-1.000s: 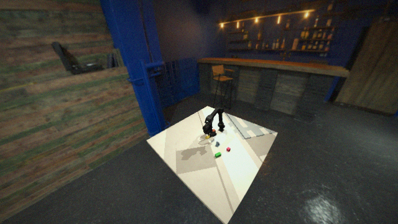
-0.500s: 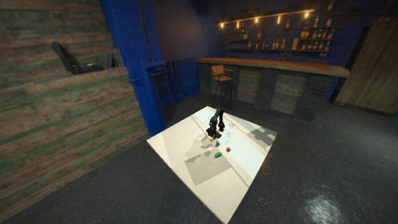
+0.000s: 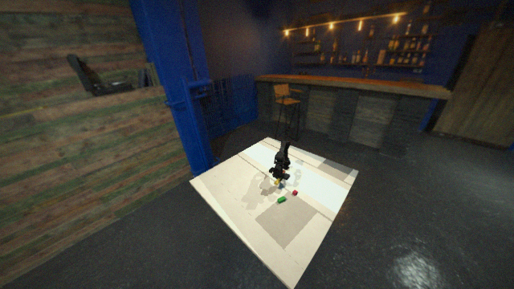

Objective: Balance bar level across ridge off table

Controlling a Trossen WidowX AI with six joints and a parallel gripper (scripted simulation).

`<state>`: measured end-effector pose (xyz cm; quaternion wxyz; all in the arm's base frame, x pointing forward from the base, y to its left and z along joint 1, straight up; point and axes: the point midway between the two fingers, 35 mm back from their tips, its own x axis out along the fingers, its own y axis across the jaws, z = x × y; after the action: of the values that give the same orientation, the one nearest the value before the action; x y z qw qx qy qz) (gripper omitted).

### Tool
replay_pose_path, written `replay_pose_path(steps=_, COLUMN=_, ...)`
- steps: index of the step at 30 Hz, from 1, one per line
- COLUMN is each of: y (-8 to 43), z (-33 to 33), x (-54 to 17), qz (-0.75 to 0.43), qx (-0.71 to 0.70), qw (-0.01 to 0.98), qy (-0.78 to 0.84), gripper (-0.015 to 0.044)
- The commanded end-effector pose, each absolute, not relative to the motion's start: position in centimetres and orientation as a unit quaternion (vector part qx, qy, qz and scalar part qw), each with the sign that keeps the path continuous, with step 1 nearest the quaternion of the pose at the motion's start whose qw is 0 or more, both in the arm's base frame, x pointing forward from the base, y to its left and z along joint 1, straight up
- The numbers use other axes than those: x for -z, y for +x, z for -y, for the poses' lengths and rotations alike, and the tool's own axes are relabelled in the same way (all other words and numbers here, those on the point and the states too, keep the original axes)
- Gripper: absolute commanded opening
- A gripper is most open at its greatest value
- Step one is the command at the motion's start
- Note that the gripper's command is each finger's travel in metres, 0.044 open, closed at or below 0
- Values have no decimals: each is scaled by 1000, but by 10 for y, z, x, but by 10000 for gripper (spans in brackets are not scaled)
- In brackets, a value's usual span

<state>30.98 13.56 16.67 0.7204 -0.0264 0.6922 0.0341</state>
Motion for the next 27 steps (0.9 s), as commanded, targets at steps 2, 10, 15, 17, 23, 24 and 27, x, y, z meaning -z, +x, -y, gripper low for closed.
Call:
replay_pose_path(steps=2, y=309, z=-139, x=-159, qz=-694, qx=-34, qw=718, qy=-24, gripper=0)
replay_pose_path(steps=10, y=310, z=-139, x=-146, qz=-694, qx=-34, qw=718, qy=-24, gripper=0)
replay_pose_path(steps=15, y=310, z=-139, x=-138, qz=-694, qx=-34, qw=718, qy=-24, gripper=0)
replay_pose_path(steps=17, y=310, z=-139, x=-134, qz=-694, qx=-34, qw=718, qy=-24, gripper=0)
replay_pose_path(steps=23, y=309, z=-139, x=-126, qz=-695, qx=-34, qw=718, qy=-25, gripper=0)
replay_pose_path(steps=24, y=309, z=-139, x=-126, qz=-694, qx=-34, qw=718, qy=-25, gripper=0)
replay_pose_path(steps=27, y=310, z=-139, x=-126, qz=-694, qx=-34, qw=718, qy=-25, gripper=0)
